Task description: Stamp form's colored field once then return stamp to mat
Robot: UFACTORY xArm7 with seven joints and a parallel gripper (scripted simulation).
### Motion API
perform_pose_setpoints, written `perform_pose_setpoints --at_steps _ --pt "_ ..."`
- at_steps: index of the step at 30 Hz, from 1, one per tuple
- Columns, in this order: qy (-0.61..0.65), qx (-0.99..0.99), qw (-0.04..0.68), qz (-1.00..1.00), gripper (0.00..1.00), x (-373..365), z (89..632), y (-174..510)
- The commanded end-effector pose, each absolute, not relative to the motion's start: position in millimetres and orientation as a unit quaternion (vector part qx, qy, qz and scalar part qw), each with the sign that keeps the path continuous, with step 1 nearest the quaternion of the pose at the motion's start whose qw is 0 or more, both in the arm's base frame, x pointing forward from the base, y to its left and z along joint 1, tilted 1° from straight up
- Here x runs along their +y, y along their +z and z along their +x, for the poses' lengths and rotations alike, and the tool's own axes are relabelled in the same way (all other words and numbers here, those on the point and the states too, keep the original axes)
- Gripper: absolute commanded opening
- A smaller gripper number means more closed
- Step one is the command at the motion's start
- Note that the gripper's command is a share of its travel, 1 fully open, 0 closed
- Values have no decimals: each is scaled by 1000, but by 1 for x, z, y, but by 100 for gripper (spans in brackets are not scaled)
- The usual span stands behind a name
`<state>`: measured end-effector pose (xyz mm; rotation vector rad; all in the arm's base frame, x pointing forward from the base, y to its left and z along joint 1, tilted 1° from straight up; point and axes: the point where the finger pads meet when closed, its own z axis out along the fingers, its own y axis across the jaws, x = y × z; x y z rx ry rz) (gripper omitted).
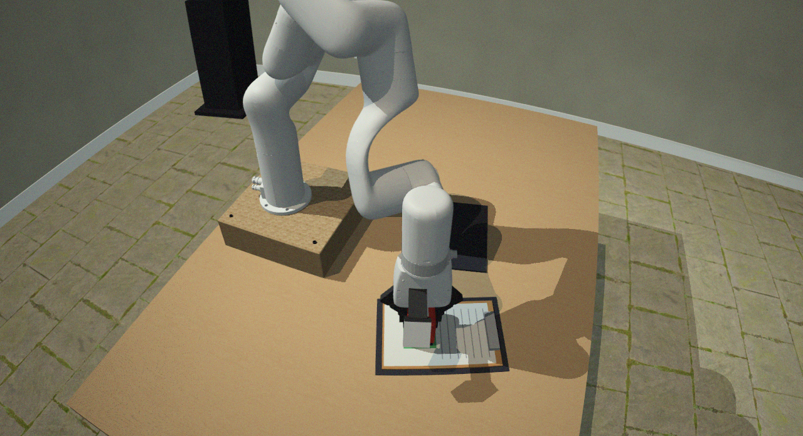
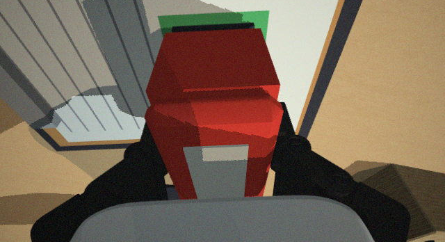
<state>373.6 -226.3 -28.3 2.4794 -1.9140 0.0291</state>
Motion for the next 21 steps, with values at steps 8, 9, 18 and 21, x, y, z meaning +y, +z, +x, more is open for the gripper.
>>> perform_pose_setpoints --at_steps 8,9,18,21 --pt "10 -611 4 791 34 -227 374 -15" --pt "10 -611 4 791 34 -226 374 -12" --pt "10 -611 4 791 34 -226 374 0" --pt "10 -611 4 791 34 -226 374 0"
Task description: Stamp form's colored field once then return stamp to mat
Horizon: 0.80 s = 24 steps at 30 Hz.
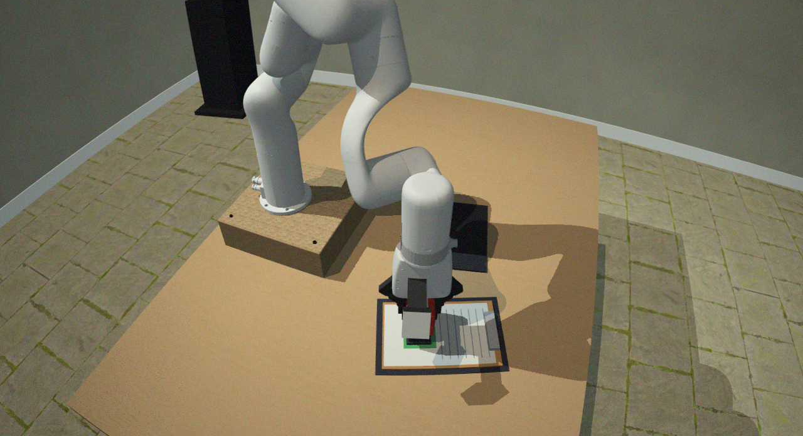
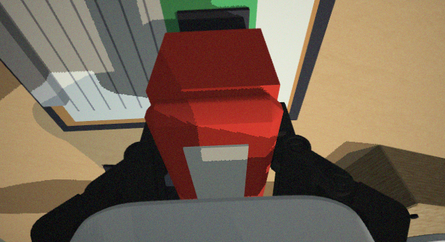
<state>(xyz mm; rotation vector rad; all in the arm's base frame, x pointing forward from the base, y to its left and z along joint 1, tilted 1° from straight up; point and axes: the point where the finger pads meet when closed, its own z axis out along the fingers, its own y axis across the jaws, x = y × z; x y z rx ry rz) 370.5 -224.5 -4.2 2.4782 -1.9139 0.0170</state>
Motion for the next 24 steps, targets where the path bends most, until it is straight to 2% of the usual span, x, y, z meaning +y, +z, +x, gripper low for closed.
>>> perform_pose_setpoints --at_steps 1,11,24 --pt "10 -611 4 791 34 -226 374 0" --pt "10 -611 4 791 34 -226 374 0" --pt "10 -611 4 791 34 -226 374 38"
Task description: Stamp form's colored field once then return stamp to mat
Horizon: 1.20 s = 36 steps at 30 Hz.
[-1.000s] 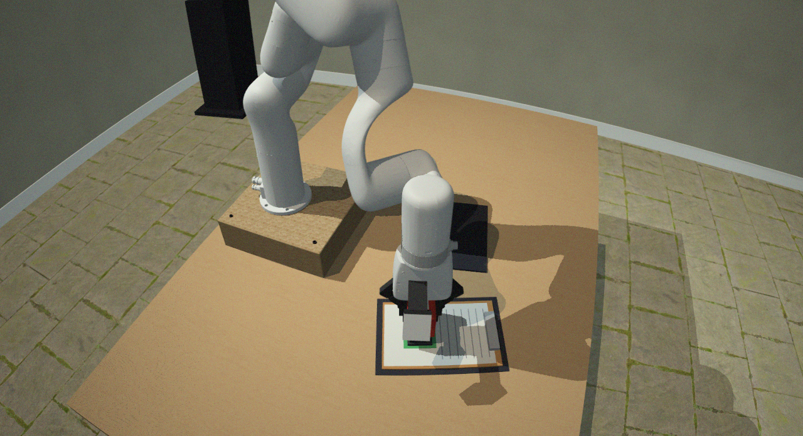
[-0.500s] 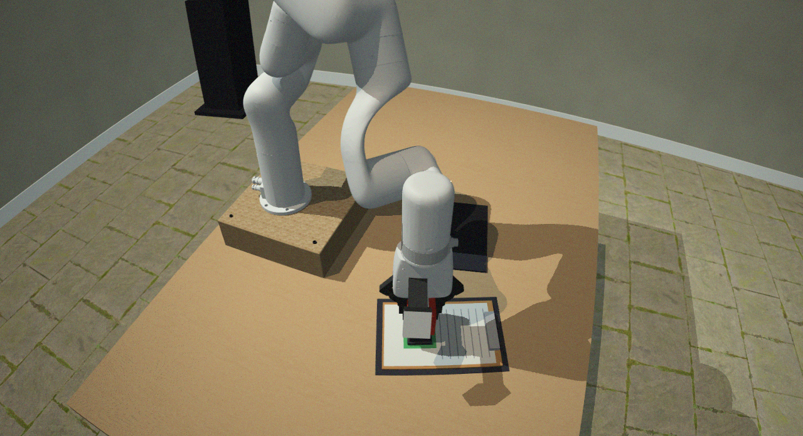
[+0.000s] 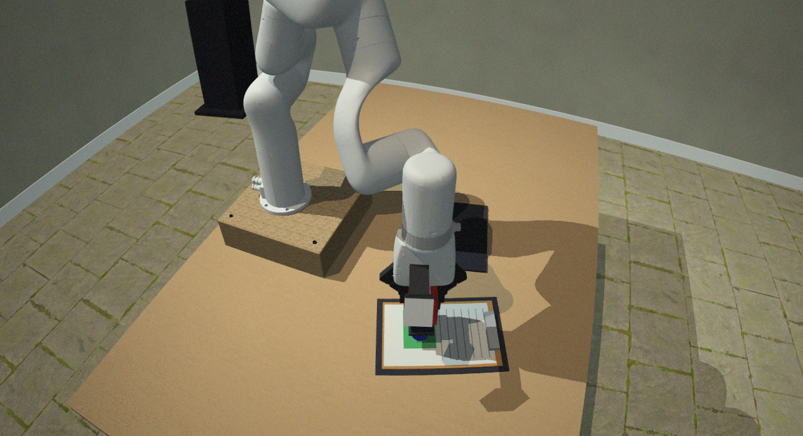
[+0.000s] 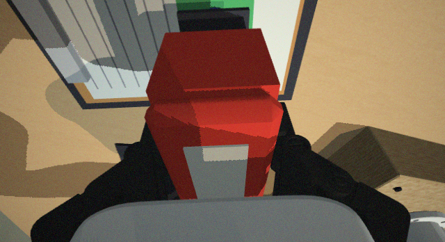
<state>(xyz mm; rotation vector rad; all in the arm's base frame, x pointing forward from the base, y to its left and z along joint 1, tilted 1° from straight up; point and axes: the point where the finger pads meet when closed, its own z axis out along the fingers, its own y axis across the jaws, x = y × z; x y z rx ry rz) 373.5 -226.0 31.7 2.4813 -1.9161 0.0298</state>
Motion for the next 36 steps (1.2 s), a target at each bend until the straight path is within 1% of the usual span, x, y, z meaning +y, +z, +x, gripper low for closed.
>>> perform_pose_setpoints --at_steps 1,6,9,11,15,26,28,29,32,36 --pt "10 -611 4 791 34 -226 374 38" --pt "10 -612 4 791 34 -224 375 38" --pt "9 -615 4 788 34 -200 384 37" --pt "9 -615 4 788 34 -200 384 37" --pt "8 -627 4 779 34 -129 401 35" --pt "10 -651 4 759 34 2 391 32" --pt "10 -651 4 759 34 2 391 32" --pt "10 -651 4 759 34 38 389 32" --pt "10 -651 4 759 34 63 388 32" --pt "10 -651 4 759 34 63 388 32"
